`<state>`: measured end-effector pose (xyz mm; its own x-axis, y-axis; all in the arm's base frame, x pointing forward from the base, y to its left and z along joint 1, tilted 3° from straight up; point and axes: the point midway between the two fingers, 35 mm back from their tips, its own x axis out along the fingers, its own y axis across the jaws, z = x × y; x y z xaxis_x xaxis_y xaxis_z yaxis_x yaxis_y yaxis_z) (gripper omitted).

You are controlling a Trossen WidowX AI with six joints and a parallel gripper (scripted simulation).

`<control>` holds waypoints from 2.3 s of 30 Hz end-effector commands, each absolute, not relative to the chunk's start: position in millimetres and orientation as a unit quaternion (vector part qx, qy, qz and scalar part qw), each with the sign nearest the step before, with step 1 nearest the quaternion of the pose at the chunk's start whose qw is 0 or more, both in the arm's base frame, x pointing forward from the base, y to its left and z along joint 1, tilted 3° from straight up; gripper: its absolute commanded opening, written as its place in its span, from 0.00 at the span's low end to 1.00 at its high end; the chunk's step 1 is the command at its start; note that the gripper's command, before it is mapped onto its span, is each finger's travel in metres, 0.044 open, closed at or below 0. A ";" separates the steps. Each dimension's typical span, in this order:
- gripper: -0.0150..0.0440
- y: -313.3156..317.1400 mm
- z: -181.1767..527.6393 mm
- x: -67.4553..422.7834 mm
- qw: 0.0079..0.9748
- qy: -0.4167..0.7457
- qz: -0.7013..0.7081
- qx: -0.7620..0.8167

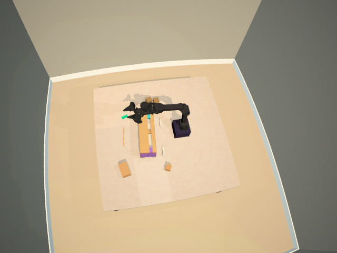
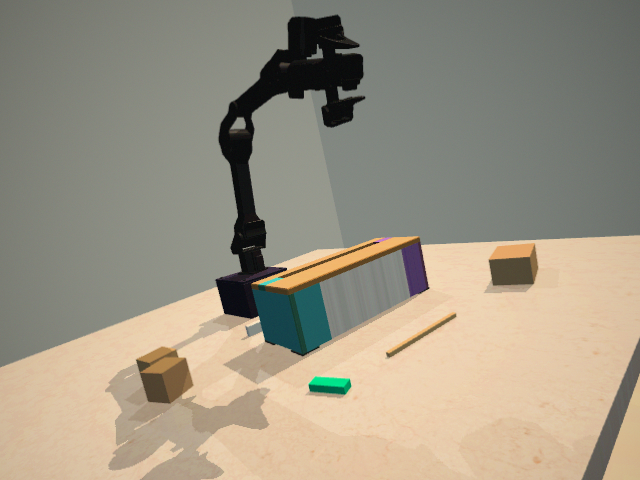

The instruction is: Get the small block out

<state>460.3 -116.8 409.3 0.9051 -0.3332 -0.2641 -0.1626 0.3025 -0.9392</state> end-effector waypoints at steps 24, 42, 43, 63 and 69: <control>0.93 -13.5 108.7 286.4 0.493 0.635 0.341 -0.488; 0.93 -13.2 90.1 288.1 0.493 0.635 0.341 -0.488; 0.93 -13.1 88.4 288.2 0.493 0.635 0.341 -0.488; 0.93 -12.9 55.1 287.9 0.493 0.635 0.341 -0.487; 0.93 -12.9 45.3 286.9 0.493 0.635 0.341 -0.487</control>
<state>288.3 -12.4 52.7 -0.0341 -0.2795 -0.9595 -0.9563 0.2881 -0.0500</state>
